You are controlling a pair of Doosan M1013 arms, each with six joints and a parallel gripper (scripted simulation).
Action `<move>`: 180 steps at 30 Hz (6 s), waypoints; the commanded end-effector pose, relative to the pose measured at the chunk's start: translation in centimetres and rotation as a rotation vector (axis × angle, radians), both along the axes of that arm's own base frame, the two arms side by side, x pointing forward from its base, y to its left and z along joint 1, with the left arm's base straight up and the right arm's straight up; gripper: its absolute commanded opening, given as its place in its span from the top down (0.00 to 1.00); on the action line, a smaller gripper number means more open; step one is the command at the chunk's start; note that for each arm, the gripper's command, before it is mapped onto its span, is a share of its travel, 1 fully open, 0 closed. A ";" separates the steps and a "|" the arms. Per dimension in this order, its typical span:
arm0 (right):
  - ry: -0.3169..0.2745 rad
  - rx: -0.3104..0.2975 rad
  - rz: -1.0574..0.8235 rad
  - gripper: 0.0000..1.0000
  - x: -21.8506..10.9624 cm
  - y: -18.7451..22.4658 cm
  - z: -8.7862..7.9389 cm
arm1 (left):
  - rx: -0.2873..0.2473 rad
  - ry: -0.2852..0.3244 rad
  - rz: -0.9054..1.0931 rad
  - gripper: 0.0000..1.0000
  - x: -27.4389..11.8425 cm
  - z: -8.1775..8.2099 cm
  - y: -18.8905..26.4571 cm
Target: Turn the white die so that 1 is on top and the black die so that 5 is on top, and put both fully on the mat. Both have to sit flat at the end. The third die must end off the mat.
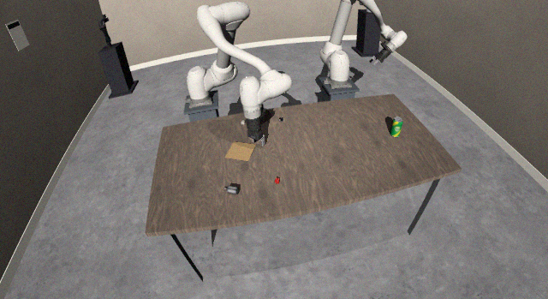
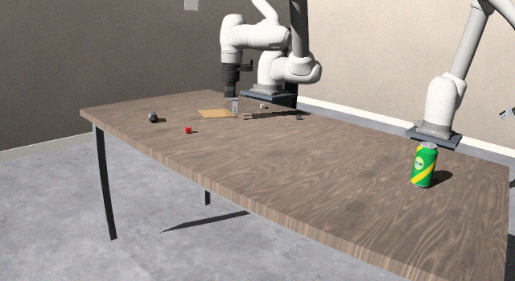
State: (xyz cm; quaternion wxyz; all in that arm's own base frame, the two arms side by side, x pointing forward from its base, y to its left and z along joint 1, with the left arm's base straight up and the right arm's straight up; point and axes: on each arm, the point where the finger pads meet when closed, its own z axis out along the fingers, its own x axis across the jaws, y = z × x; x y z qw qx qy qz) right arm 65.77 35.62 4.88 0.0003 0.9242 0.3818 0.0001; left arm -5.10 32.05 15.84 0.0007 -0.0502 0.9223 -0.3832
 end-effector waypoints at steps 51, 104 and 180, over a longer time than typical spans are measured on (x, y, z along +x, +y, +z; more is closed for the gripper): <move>0.000 0.000 0.000 0.00 27.8 5.8 0.1 | 0.001 0.000 0.000 0.00 0.0 0.0 0.0; 0.000 0.000 0.000 0.00 28.5 6.0 0.1 | 0.001 0.000 0.000 0.00 0.0 0.0 0.0; 0.000 0.000 0.000 0.00 -5.7 14.5 0.1 | 0.001 0.000 0.000 0.00 0.0 0.0 0.0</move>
